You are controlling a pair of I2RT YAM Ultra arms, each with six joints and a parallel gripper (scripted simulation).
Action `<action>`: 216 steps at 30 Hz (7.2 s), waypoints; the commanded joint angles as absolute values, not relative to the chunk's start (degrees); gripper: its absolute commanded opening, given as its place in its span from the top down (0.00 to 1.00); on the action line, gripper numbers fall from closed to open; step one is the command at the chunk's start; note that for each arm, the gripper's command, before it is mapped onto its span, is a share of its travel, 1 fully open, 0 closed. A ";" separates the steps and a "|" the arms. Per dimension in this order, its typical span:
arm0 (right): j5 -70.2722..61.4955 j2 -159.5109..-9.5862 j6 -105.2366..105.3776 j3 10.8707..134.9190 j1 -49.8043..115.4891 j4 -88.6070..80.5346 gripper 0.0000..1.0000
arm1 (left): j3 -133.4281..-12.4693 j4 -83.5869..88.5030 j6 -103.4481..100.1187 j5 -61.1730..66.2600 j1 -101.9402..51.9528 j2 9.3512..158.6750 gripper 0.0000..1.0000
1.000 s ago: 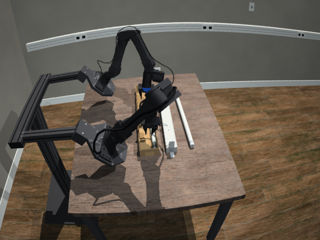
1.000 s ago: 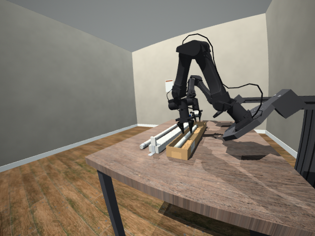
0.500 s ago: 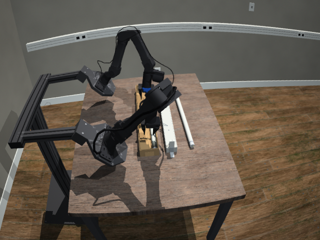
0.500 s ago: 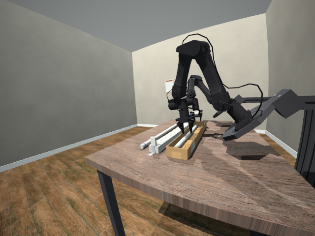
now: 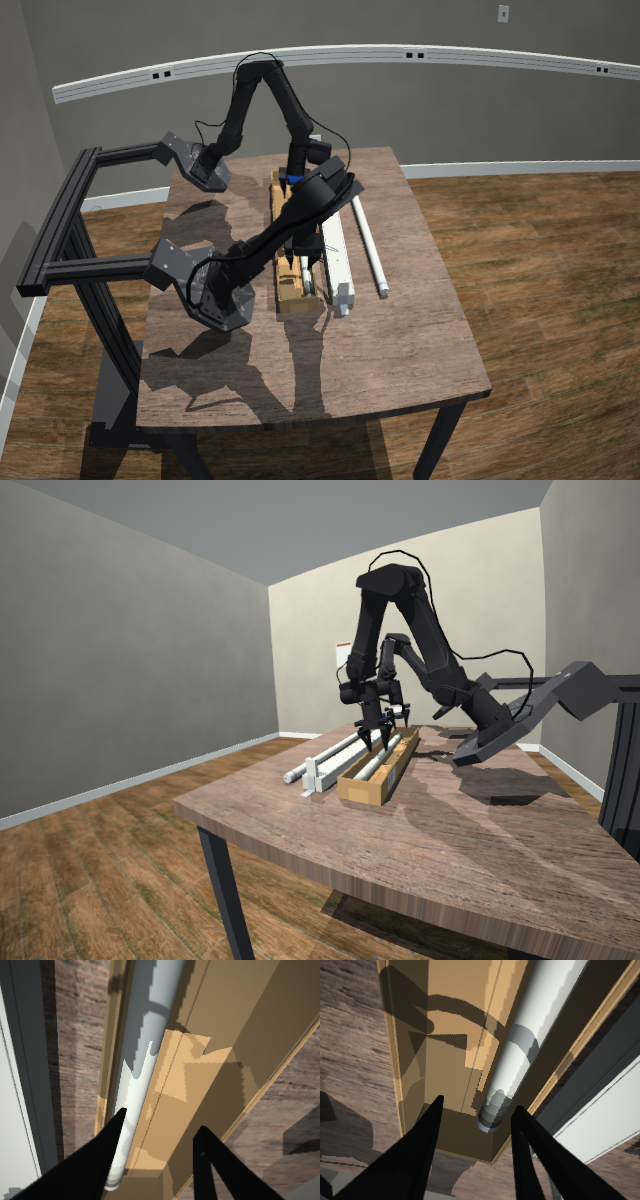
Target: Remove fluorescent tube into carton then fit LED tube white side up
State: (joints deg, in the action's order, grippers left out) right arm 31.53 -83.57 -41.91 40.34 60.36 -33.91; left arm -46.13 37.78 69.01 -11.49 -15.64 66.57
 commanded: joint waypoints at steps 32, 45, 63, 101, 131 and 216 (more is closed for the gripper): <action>25.31 -97.99 -57.70 79.26 47.70 -53.56 0.51 | -92.54 60.84 75.48 -4.93 -7.29 91.23 0.51; 23.02 -105.89 -64.13 98.51 41.24 -62.69 0.51 | -115.70 71.38 78.15 -2.37 -2.97 104.25 0.51; 22.97 -108.21 -65.03 100.24 38.69 -59.10 0.51 | -118.99 68.36 78.32 -2.39 -1.83 107.65 0.51; 22.00 -109.14 -67.42 98.15 37.74 -52.41 0.51 | -113.51 61.22 78.44 -2.22 -1.63 107.72 0.89; 22.08 -109.06 -66.64 96.99 37.58 -52.89 0.89 | -113.46 62.00 78.05 -2.23 -1.87 108.01 0.89; 24.58 -104.16 -66.47 93.44 39.97 -51.37 0.89 | -109.58 59.91 77.73 -3.16 -2.94 102.28 0.89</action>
